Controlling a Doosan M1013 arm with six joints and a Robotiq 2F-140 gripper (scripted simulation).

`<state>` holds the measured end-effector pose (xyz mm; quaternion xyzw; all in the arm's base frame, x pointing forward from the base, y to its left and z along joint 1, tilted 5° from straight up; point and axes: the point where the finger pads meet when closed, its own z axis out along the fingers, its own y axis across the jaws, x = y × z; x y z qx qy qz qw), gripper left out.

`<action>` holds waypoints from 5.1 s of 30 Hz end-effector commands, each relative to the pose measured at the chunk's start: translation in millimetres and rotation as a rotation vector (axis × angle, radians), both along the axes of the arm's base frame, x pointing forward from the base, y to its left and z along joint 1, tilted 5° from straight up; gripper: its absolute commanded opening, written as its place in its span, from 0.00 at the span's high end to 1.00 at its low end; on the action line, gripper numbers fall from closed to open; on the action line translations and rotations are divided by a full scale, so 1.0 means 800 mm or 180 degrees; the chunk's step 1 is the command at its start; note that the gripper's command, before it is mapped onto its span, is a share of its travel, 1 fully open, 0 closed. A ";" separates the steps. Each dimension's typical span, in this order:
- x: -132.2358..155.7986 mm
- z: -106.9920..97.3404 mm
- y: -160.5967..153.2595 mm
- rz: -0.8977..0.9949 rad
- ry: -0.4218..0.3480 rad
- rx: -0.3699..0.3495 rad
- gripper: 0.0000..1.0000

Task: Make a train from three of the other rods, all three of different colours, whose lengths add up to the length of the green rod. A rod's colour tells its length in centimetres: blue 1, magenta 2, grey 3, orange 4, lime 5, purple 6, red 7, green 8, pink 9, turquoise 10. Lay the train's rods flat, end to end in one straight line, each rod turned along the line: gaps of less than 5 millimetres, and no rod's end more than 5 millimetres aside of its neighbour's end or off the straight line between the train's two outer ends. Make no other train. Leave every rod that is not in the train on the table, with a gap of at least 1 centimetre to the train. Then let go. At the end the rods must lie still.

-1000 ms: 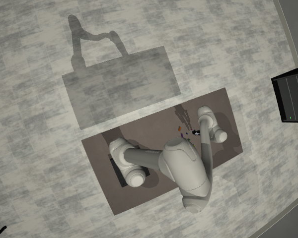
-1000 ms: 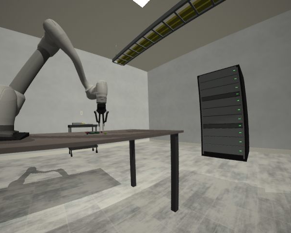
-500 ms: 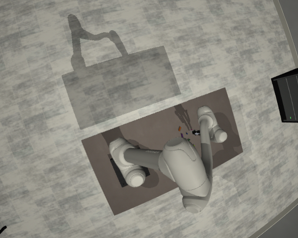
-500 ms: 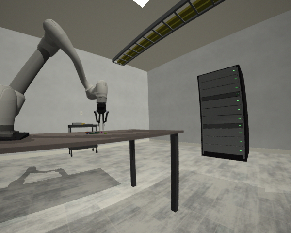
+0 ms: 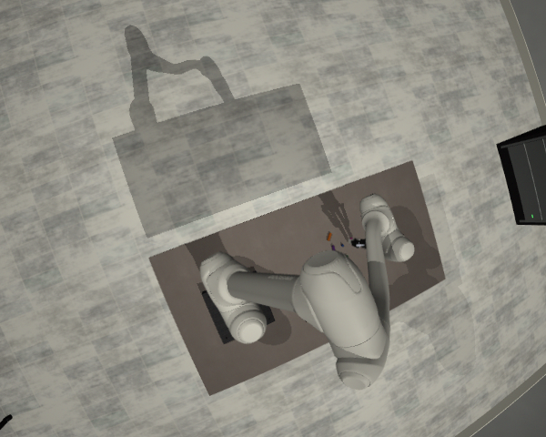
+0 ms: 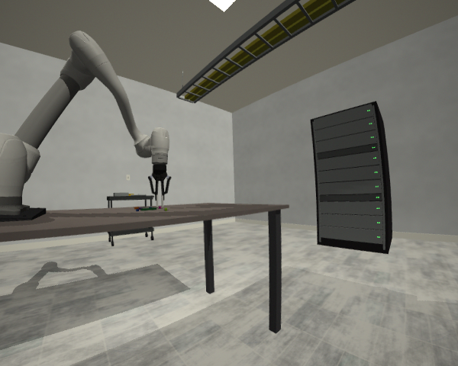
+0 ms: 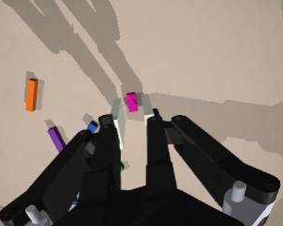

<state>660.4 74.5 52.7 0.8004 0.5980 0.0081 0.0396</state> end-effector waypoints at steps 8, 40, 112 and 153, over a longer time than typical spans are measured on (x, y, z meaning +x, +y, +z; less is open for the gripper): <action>0.000 -0.011 -0.006 0.0009 0.0007 -0.0017 0.85; 0.000 -0.011 -0.006 0.0009 0.0007 -0.0017 0.85; -0.007 0.114 0.001 0.0009 0.0007 -0.0017 0.97; -0.008 0.114 0.001 -0.0018 0.0005 -0.0015 0.97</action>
